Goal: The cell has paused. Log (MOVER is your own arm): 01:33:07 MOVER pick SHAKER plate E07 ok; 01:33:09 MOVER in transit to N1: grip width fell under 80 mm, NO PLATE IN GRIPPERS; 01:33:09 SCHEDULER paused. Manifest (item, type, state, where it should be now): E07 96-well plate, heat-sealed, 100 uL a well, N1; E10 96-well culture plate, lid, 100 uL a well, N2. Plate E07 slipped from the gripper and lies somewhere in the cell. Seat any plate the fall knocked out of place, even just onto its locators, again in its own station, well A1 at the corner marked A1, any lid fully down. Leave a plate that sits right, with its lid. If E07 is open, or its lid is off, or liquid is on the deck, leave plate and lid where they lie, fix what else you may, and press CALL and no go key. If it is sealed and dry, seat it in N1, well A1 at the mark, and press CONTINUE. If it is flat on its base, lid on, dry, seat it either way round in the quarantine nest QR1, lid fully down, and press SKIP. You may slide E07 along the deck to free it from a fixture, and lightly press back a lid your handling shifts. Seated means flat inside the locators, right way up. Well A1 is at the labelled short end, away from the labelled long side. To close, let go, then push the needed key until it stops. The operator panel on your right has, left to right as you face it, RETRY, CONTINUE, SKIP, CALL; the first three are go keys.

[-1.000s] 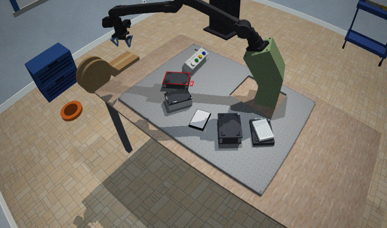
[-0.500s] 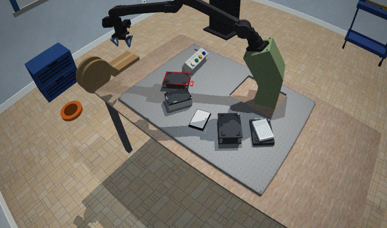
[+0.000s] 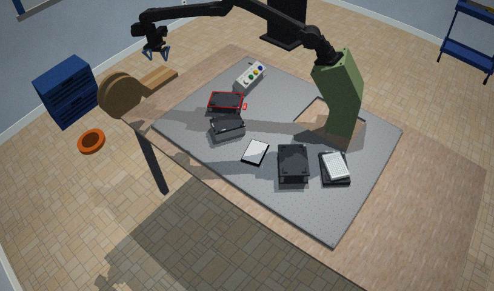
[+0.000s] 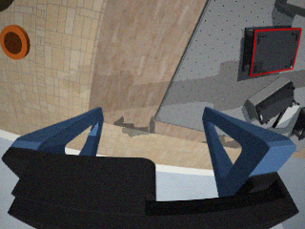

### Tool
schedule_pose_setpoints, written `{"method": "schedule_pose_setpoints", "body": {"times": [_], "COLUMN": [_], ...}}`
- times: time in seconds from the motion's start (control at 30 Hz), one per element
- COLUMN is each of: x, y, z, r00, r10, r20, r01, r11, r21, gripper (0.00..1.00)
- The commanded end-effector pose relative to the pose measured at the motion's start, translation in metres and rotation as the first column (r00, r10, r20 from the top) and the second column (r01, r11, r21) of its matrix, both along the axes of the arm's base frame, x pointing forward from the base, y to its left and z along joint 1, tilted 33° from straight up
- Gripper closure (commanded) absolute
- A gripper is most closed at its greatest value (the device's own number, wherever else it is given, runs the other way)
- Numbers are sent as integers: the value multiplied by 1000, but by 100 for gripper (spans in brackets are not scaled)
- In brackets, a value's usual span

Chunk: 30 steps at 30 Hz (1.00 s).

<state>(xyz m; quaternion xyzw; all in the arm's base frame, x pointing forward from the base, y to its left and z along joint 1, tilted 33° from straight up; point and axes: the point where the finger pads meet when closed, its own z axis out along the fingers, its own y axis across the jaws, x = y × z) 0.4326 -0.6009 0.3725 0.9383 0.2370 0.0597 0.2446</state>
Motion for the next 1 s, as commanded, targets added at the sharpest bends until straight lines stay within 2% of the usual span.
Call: {"method": "schedule_pose_setpoints", "body": {"times": [0.0, 0.1, 0.13, 0.2, 0.3, 0.33, 0.37, 0.6, 0.67, 0.8, 0.87, 0.97], "x": [0, 0, 5, 11, 17, 17, 20, 40, 40, 50, 55, 62], "y": [0, 0, 18, 25, 31, 31, 34, 57, 57, 71, 78, 90], "z": [8, 8, 40, 39, 39, 51, 37, 19, 19, 9, 4, -4], "r00": [1000, 1000, 999, 994, 993, 993, 989, 951, 951, 908, 908, 863], "r10": [0, 0, 50, 106, 116, 116, 142, 283, 283, 374, 374, 443], "r20": [10, 10, 18, -11, -14, 0, -32, -125, -125, -190, -189, -242], "r01": [0, 0, -48, -107, -117, -115, -145, -298, -298, -400, -400, -481], "r11": [1000, 1000, 996, 990, 989, 987, 985, 947, 947, 908, 908, 868], "r21": [-13, -13, -70, -91, -93, -113, -99, -119, -119, -124, -124, -124], "gripper": [0, 0, 0, 0, 0, 0, 0, 0, 0, 0, 0, 0]}}
